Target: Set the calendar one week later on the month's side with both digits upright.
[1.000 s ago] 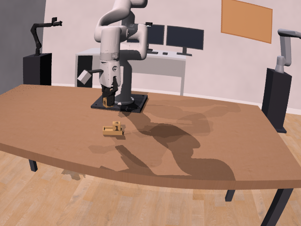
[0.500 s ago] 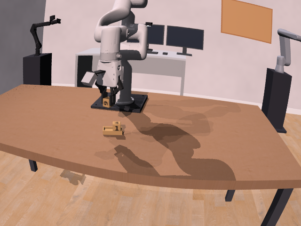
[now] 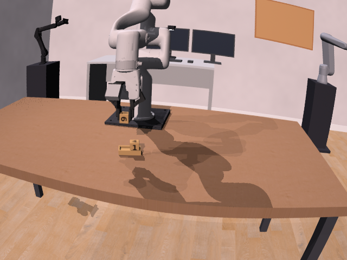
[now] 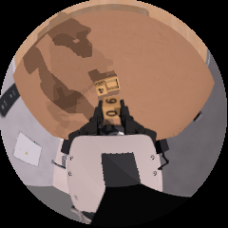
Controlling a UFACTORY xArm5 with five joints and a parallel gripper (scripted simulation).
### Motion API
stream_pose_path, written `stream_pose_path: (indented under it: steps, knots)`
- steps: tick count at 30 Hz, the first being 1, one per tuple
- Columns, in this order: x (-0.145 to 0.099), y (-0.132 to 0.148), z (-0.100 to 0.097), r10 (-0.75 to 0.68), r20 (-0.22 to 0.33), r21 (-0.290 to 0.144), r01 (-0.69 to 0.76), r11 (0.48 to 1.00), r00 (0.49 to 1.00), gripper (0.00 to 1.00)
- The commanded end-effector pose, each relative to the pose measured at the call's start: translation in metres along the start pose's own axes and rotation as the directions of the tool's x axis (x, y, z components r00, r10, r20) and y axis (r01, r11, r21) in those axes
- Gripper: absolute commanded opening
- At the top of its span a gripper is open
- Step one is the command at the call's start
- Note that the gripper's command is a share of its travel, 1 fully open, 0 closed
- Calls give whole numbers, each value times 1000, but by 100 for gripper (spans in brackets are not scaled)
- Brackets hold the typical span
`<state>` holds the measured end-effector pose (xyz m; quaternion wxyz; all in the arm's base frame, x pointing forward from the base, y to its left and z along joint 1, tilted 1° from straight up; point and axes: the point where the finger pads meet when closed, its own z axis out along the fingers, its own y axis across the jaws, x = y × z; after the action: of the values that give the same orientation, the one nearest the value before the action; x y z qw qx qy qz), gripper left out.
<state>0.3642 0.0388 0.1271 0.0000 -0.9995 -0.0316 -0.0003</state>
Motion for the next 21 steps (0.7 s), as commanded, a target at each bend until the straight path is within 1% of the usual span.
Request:
stream_pose_path:
  steps: [1, 2, 3, 5, 6, 10, 11, 15, 17, 18, 19, 20, 21]
  knots:
    - [1, 0, -1, -144, -3, 0, 144, 990, 990, 29]
    - [1, 0, -1, -205, -3, -1, 205, 979, 979, 29]
    - [1, 0, -1, -227, -3, -1, 227, 974, 974, 29]
    - [1, 0, -1, -227, -3, -1, 227, 974, 974, 29]
    - [1, 0, -1, -308, -3, -1, 308, 951, 951, 29]
    - [1, 0, -1, -386, -3, -1, 386, 922, 922, 29]
    - [1, 0, -1, -436, -3, -1, 436, 900, 900, 29]
    - [1, 0, -1, -533, -3, -2, 533, 846, 846, 29]
    - [1, 0, -1, -599, -3, -2, 599, 801, 801, 29]
    - [1, 0, -1, -600, -3, -2, 600, 800, 800, 29]
    - [1, 0, -1, -648, -3, -2, 648, 762, 762, 29]
    - [1, 0, -1, -662, -3, -2, 662, 749, 749, 29]
    - [1, 0, -1, -662, -3, -2, 662, 749, 749, 29]
